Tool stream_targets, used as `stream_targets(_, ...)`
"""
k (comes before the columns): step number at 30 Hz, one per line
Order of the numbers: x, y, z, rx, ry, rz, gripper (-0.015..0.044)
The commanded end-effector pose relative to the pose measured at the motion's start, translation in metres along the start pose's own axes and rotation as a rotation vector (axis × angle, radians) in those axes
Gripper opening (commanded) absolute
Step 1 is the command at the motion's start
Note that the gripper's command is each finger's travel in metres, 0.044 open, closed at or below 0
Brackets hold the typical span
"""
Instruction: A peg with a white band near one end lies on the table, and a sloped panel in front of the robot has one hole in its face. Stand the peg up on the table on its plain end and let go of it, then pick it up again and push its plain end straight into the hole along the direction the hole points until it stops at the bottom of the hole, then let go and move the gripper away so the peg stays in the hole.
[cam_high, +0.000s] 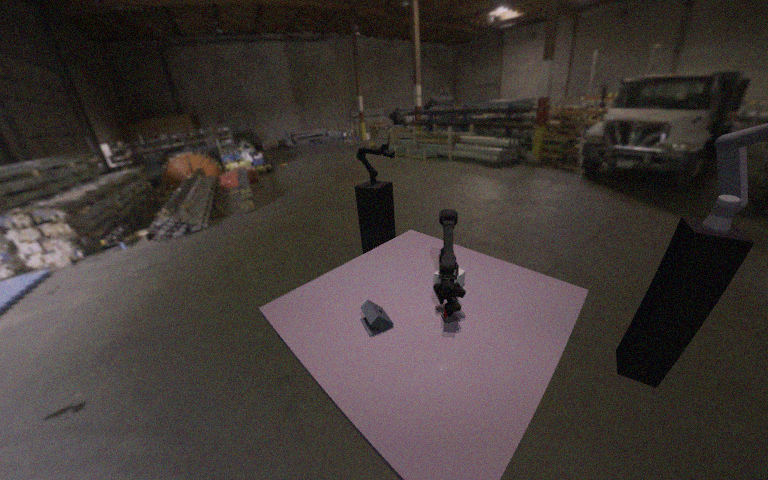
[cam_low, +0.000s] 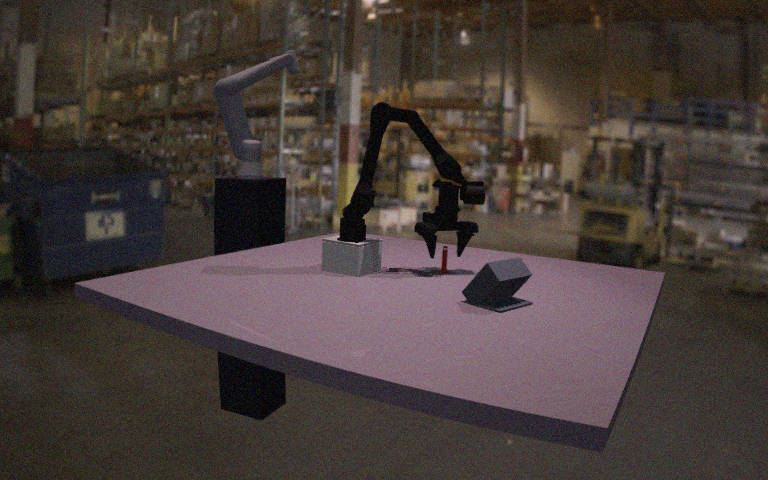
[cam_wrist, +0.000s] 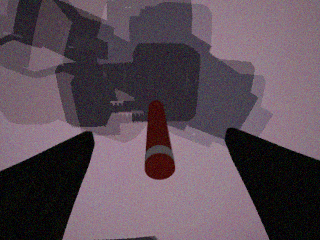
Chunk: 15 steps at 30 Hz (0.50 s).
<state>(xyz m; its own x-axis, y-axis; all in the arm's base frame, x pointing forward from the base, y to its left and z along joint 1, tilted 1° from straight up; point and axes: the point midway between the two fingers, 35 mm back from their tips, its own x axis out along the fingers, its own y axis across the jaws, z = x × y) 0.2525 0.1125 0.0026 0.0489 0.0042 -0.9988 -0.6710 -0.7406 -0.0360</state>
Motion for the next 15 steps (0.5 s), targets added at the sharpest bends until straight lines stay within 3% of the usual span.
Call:
stream_targets(1,0.0073,0.0016,0.0012,0.002,-0.005,0.002,0.044)
stream_targets(5,0.0111,0.0021,0.0014,0.002,-0.005,0.003,0.044)
stream_targets(15,0.0074,0.001,0.0005,0.0,-0.001,0.002,0.0177)
